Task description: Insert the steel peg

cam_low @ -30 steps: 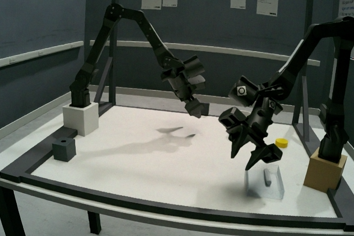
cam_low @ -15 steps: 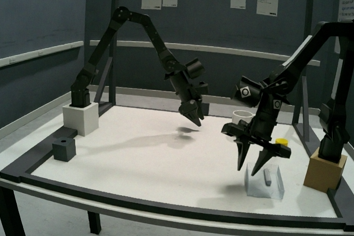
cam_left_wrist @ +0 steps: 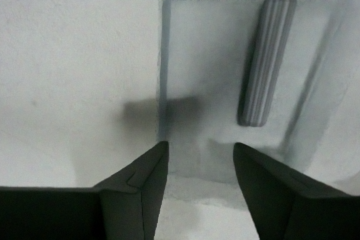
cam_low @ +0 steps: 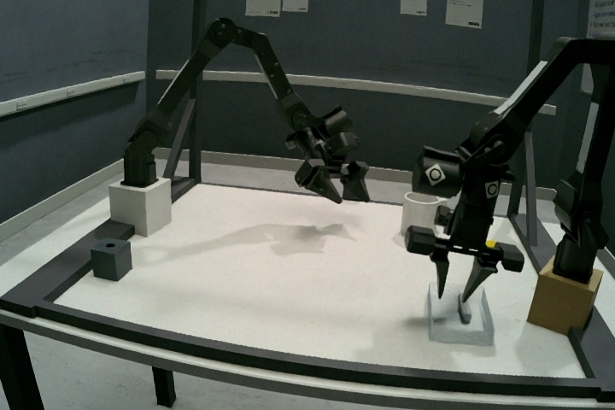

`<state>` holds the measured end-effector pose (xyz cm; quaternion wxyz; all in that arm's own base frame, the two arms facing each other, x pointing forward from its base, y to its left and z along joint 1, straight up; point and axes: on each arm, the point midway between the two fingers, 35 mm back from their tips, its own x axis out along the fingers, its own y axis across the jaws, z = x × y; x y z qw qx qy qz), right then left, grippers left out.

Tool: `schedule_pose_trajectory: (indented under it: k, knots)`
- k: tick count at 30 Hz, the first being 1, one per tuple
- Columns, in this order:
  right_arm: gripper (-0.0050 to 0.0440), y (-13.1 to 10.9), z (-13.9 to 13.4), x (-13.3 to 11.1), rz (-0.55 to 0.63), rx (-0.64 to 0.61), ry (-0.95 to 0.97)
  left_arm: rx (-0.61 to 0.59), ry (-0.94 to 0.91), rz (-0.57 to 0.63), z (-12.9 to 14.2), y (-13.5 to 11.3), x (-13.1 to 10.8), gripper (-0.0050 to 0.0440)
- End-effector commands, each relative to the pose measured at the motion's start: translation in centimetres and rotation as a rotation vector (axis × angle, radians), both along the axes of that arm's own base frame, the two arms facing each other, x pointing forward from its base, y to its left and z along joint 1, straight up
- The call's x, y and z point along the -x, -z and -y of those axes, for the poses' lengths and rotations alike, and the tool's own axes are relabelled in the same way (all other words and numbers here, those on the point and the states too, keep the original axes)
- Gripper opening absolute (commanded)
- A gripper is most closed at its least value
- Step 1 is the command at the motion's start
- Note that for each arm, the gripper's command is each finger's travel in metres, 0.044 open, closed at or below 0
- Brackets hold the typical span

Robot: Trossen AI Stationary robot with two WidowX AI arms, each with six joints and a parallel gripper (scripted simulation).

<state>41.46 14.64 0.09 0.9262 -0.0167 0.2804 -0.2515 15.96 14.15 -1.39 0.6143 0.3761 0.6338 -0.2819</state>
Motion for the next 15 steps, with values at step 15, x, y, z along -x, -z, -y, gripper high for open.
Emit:
schedule_pose_trajectory:
  k: [15]
  knots:
    - [0.044,-4.6,-0.6,0.9,0.439,0.081,0.265,0.121,0.017,-0.028,2.4,0.6,1.7,0.018]
